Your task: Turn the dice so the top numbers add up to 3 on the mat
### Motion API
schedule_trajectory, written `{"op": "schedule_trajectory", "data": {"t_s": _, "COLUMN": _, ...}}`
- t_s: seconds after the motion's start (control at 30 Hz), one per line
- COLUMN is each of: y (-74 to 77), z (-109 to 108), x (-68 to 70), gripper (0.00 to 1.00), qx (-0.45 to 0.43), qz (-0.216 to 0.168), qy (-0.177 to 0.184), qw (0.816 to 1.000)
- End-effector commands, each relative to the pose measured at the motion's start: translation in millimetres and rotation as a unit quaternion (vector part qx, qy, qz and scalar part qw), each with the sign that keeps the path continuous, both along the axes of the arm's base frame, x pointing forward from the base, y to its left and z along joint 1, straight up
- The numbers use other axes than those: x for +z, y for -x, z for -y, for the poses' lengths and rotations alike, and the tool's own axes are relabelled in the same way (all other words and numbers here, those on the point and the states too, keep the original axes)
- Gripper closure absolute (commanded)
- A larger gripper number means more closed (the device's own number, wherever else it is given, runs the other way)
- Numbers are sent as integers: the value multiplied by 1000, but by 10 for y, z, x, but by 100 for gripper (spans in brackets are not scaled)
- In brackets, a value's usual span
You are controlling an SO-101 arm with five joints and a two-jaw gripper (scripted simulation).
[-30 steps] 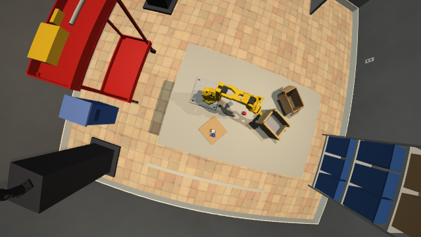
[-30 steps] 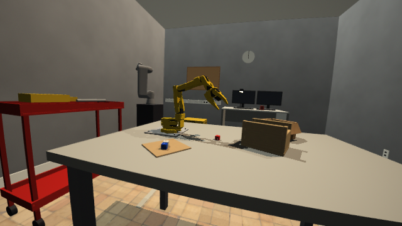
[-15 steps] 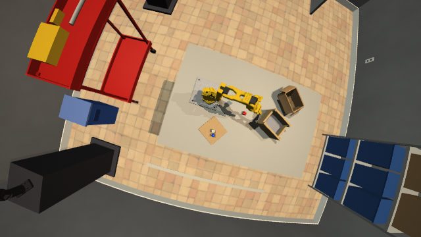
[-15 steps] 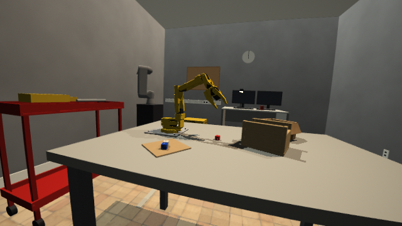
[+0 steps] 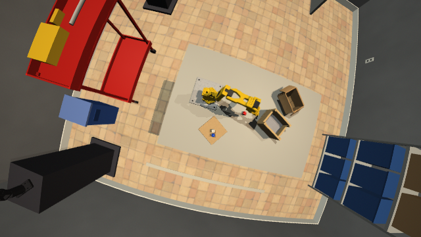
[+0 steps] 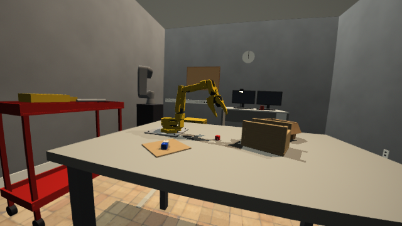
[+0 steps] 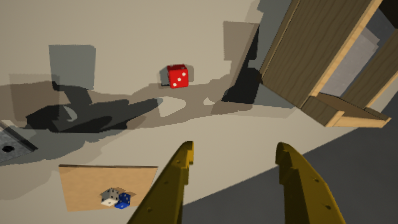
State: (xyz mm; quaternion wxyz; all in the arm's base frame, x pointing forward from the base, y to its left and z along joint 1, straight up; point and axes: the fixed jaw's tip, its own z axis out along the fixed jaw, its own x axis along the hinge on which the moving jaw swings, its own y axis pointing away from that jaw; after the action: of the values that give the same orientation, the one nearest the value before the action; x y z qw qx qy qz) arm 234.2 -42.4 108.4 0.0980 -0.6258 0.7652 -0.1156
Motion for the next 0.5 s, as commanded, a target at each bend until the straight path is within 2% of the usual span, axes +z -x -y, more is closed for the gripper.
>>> {"op": "schedule_trajectory", "data": {"t_s": 0.0, "y": 19, "z": 22, "x": -135, "gripper": 72, "qx": -1, "qz": -35, "qy": -6, "qw": 999}}
{"op": "schedule_trajectory", "data": {"t_s": 0.23, "y": 99, "z": 7, "x": -519, "gripper": 72, "qx": -1, "qz": -128, "qy": -24, "qw": 992}}
{"op": "schedule_trajectory", "data": {"t_s": 0.33, "y": 128, "z": 1, "x": -604, "gripper": 72, "qx": -1, "qz": -149, "qy": -28, "qw": 988}}
{"op": "schedule_trajectory", "data": {"t_s": 0.47, "y": 140, "z": -1, "x": -638, "gripper": 72, "qx": -1, "qz": -157, "qy": -29, "qw": 987}}
